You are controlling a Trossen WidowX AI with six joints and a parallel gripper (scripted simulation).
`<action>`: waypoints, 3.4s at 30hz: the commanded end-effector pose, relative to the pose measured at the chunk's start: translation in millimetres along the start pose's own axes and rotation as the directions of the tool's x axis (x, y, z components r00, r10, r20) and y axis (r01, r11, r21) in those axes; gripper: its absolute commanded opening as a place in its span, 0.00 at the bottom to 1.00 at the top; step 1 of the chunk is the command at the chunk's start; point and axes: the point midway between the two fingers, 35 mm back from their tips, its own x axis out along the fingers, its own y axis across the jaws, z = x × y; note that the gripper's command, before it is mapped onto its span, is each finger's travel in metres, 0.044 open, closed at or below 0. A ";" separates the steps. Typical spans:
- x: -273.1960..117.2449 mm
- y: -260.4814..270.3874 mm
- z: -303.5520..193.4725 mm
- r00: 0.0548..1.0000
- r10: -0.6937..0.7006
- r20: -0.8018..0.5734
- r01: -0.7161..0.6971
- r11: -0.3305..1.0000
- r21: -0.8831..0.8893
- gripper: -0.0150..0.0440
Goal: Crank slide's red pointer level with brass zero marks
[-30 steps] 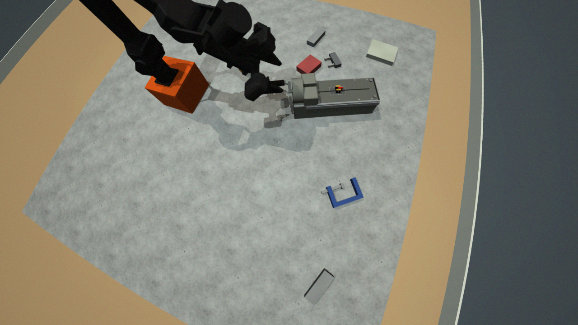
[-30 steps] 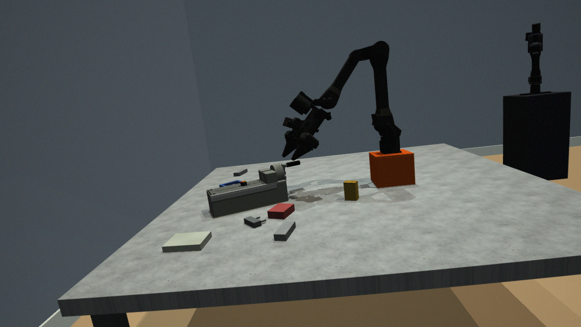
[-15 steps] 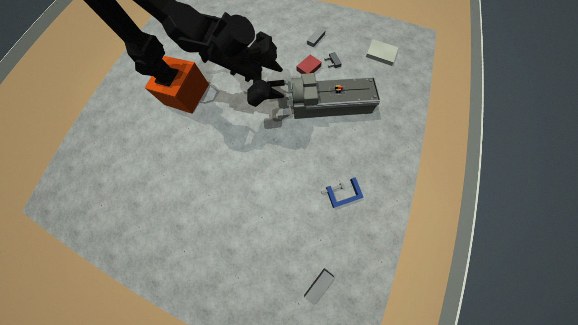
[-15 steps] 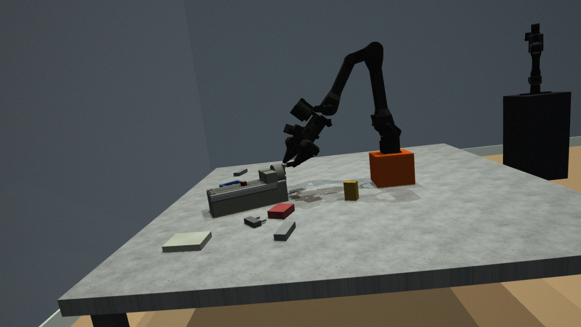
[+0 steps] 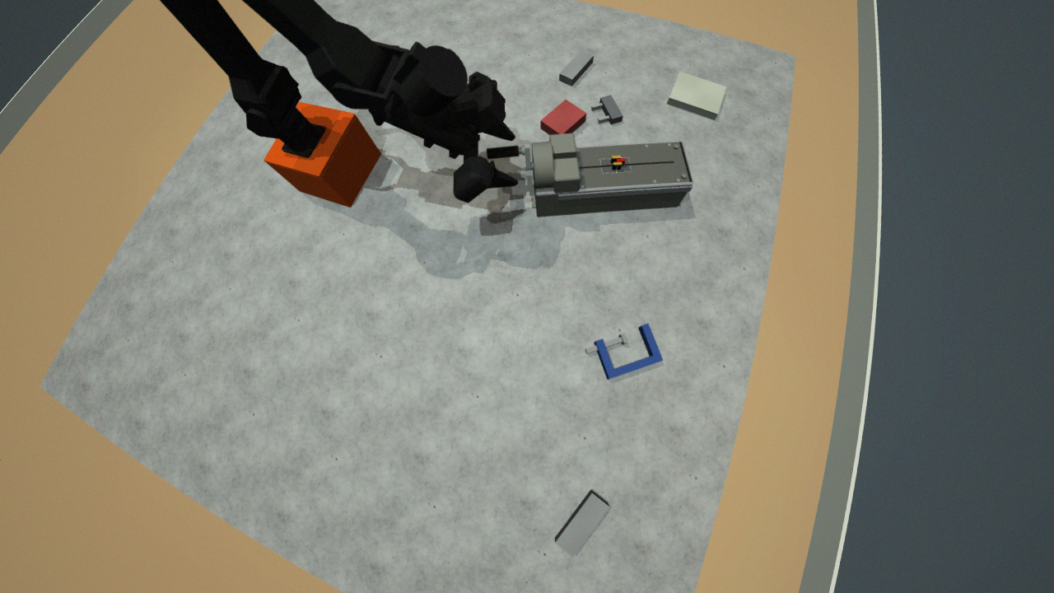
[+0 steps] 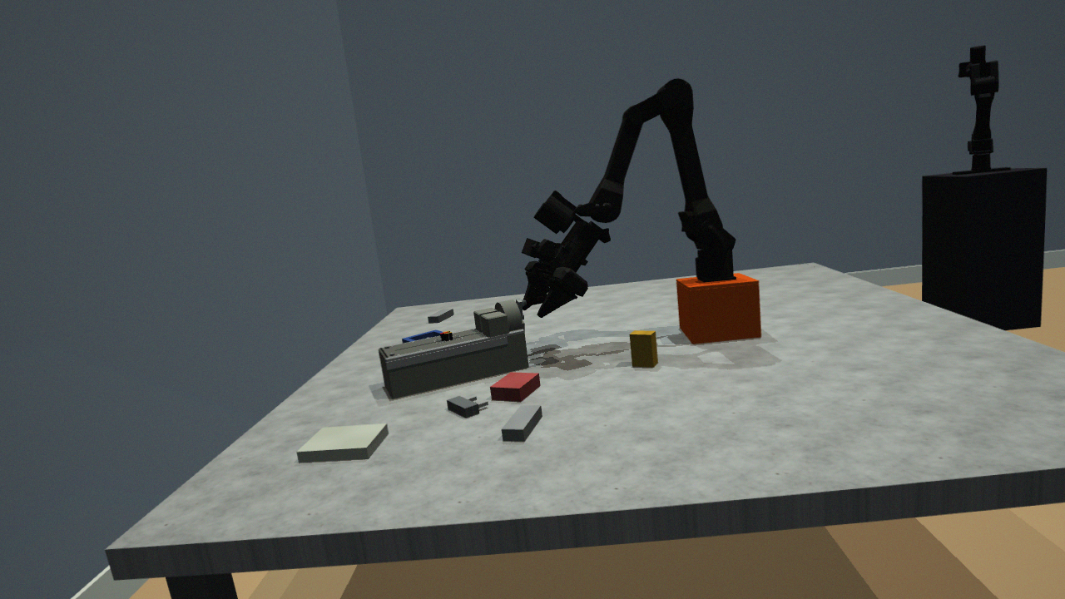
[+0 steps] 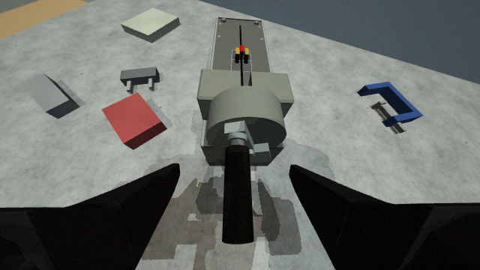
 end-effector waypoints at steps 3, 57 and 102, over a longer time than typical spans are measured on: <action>1.5 0.4 -1.4 1.000 0.003 0.003 -0.003 1.000 -0.005 0.78; -1.0 -14.9 1.2 1.000 0.002 0.003 -0.002 1.000 -0.006 0.25; 7.5 -33.1 -7.4 1.000 0.001 0.002 -0.001 1.000 -0.007 0.25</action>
